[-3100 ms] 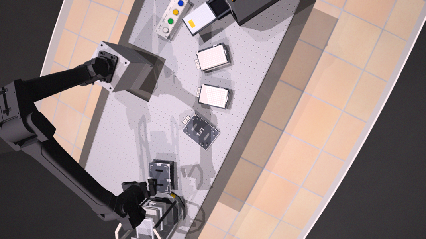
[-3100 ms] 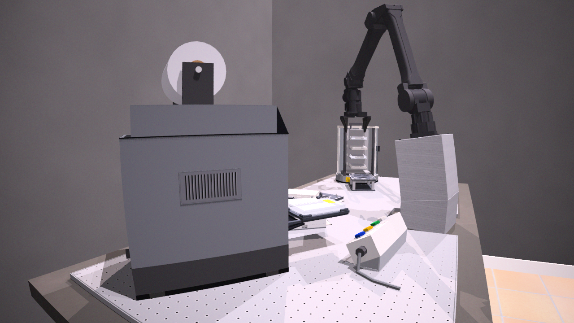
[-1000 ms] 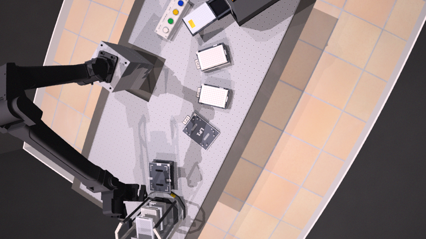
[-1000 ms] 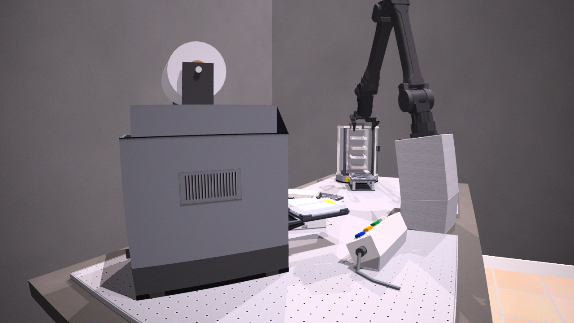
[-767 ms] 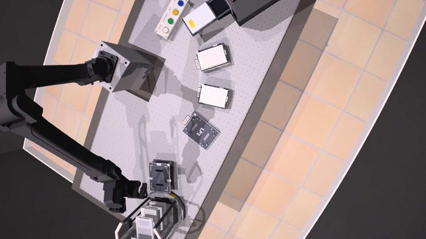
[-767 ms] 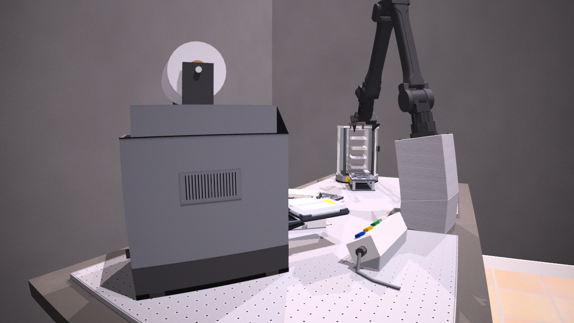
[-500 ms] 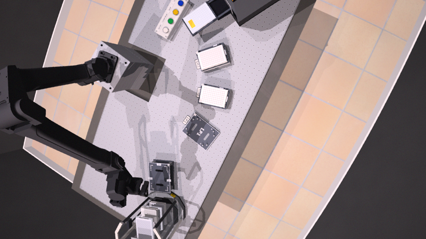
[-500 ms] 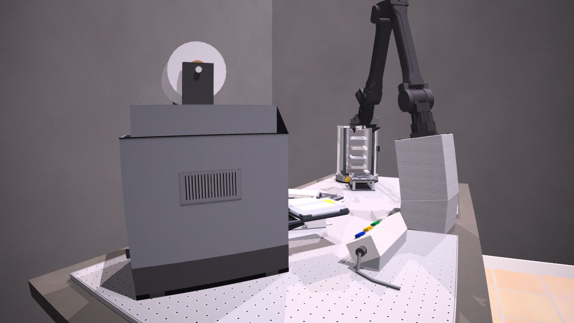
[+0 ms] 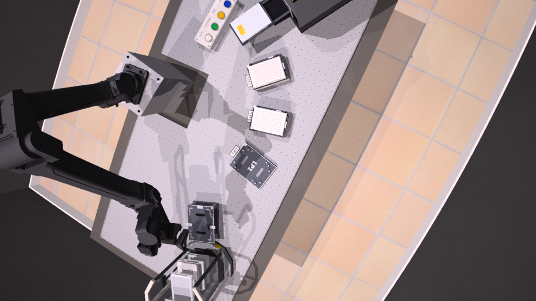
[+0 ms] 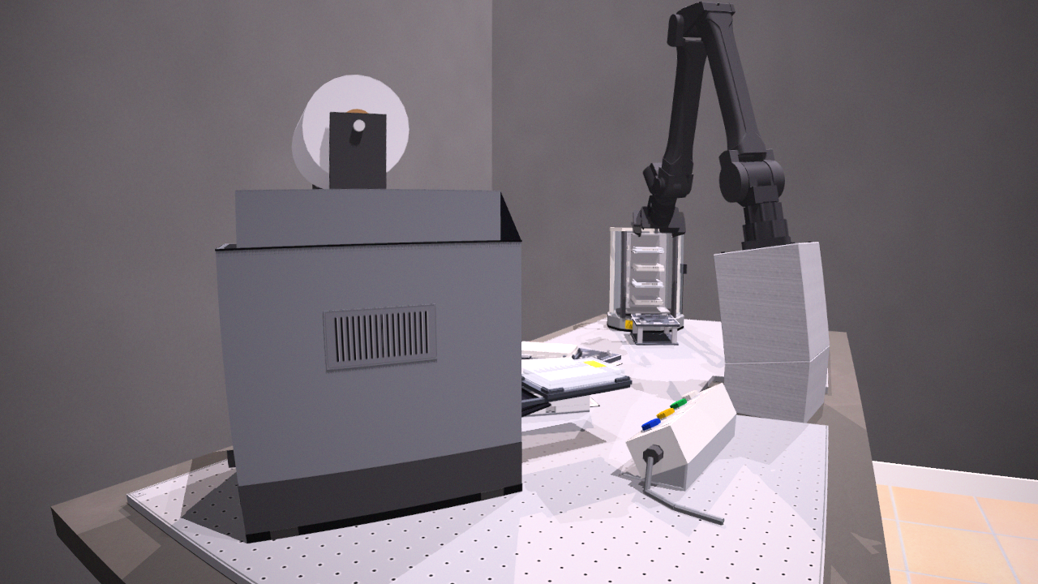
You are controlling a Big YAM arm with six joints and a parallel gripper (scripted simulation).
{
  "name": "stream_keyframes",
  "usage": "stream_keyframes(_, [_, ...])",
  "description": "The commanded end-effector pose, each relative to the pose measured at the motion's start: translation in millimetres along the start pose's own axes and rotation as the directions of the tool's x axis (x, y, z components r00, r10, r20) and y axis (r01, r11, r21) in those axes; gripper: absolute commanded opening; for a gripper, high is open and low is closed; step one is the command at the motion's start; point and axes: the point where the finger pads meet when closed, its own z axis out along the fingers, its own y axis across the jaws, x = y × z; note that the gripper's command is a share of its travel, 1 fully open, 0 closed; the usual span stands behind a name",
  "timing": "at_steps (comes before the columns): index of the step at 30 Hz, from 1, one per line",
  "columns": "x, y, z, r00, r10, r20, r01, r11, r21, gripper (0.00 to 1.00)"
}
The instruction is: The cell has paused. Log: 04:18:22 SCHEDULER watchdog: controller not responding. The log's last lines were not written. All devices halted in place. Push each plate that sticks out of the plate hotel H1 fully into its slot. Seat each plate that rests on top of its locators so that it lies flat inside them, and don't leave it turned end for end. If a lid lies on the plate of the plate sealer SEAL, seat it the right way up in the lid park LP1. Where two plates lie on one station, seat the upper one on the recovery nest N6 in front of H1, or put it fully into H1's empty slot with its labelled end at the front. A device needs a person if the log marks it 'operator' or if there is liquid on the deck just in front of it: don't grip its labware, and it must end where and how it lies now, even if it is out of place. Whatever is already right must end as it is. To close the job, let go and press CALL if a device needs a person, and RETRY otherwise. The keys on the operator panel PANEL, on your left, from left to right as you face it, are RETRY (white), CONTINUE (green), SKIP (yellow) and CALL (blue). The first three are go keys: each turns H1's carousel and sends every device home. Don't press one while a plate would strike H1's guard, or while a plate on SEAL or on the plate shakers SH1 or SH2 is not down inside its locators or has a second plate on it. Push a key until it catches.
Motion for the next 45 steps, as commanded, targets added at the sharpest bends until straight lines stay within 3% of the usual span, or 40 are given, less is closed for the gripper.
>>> stream_keyframes(1, [-14.2, 3.3, 3.0, 1.0, 0.008, 0.028, -0.008, 1.0, -0.004, 1.0])
stream_keyframes(9, [-14.2, 3.3, 3.0, 1.0, 0.008, 0.028, -0.008, 1.0, -0.004, 1.0])
stream_keyframes(15, [8.9, 8.3, 12.9, 1.0, 0.012, 0.021, -0.012, 1.0, -0.01, 1.0])
stream_keyframes(18, [4.0, 8.0, 11.8, 0.999, 0.015, 0.034, -0.014, 1.0, -0.012, 1.0])
stream_keyframes(31, [32.1, 11.0, 34.8, 0.999, 0.016, 0.037, -0.015, 1.0, -0.014, 1.0])
stream_keyframes(45, [33.5, 2.8, 29.0, 1.0, 0.008, 0.024, -0.008, 1.0, -0.003, 1.0])
